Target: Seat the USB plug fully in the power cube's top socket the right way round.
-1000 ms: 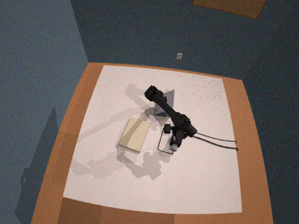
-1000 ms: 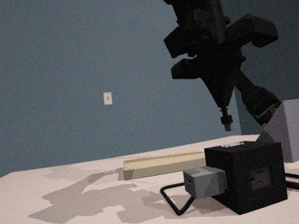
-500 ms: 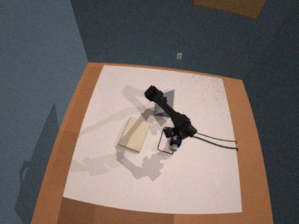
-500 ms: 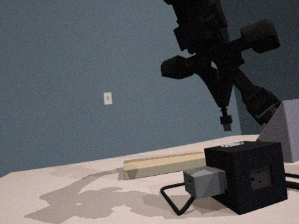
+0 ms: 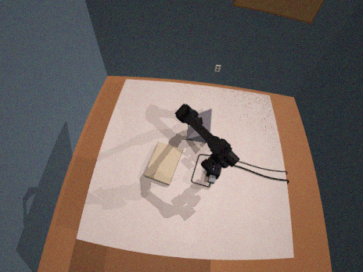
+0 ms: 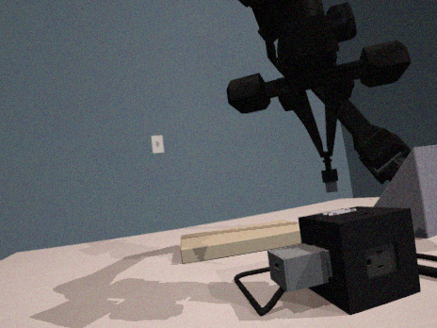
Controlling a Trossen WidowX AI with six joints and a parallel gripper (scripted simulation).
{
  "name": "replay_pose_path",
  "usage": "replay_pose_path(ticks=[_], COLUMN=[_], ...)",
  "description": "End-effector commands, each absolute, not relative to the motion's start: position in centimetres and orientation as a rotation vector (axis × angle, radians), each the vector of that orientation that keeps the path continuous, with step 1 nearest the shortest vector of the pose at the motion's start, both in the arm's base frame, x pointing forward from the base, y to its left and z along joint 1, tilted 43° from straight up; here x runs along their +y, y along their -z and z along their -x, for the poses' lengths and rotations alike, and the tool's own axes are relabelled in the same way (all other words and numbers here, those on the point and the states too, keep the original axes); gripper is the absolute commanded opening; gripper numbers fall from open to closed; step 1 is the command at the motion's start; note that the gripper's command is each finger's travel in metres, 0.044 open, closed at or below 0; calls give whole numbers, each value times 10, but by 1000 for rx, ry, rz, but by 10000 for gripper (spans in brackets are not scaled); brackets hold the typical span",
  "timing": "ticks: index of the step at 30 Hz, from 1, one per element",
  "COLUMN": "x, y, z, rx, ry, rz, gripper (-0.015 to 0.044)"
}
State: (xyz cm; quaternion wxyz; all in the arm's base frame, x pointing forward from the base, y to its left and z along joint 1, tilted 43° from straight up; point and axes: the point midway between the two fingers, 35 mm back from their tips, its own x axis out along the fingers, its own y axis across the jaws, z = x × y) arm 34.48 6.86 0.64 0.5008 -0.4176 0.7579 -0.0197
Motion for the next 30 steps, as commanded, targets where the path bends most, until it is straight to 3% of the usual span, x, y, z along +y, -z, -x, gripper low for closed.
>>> replay_pose_path(ticks=[1, 19, 30], x=[68, 68, 68], y=[-6, -6, -6], z=[-345, -345, -345], rx=[1851, 1887, 1887], ry=[-51, -503, -521], rz=[1082, 1395, 1406], gripper=[0, 0, 0])
